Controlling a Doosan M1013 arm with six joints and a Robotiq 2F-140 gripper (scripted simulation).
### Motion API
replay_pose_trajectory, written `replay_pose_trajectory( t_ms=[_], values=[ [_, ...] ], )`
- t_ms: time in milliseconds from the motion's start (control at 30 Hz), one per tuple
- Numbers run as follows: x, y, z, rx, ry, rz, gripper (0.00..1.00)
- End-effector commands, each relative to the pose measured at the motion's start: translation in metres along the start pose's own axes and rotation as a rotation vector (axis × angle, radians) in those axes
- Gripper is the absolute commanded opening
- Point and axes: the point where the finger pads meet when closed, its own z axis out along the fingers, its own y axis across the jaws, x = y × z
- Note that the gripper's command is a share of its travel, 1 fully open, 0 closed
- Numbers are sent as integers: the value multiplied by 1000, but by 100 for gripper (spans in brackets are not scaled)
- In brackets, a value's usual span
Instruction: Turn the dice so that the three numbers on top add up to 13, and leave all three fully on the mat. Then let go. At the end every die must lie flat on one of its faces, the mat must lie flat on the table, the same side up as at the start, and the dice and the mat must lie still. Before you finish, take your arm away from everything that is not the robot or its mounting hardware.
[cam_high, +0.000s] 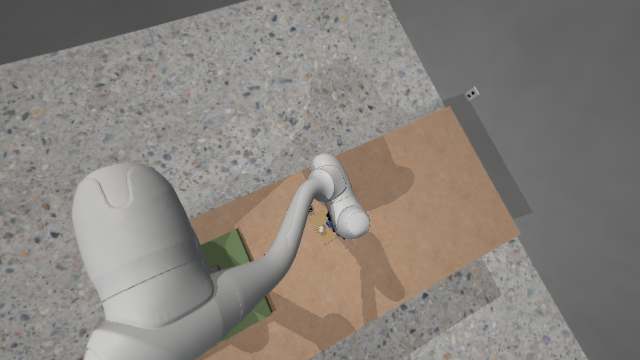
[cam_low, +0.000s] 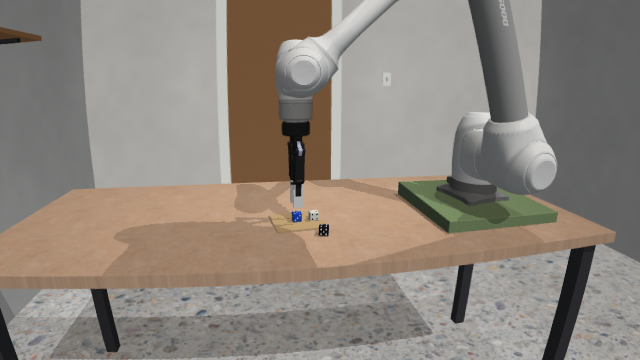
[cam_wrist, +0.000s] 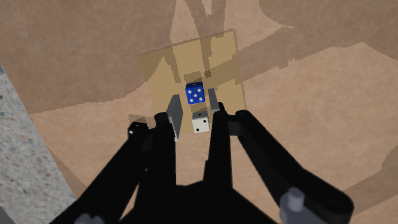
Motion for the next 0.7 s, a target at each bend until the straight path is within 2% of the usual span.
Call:
replay_pose_trajectory(
  t_ms=[0,200,433,467,667],
  values=[
    [0,0,-20,0,0,0,25],
    [0,0,-42,0,0,0,25],
    [0,0,-46,0,0,0,25],
    [0,0,-46,0,0,0,100],
    [0,0,-46,0,0,0,100]
  ],
)
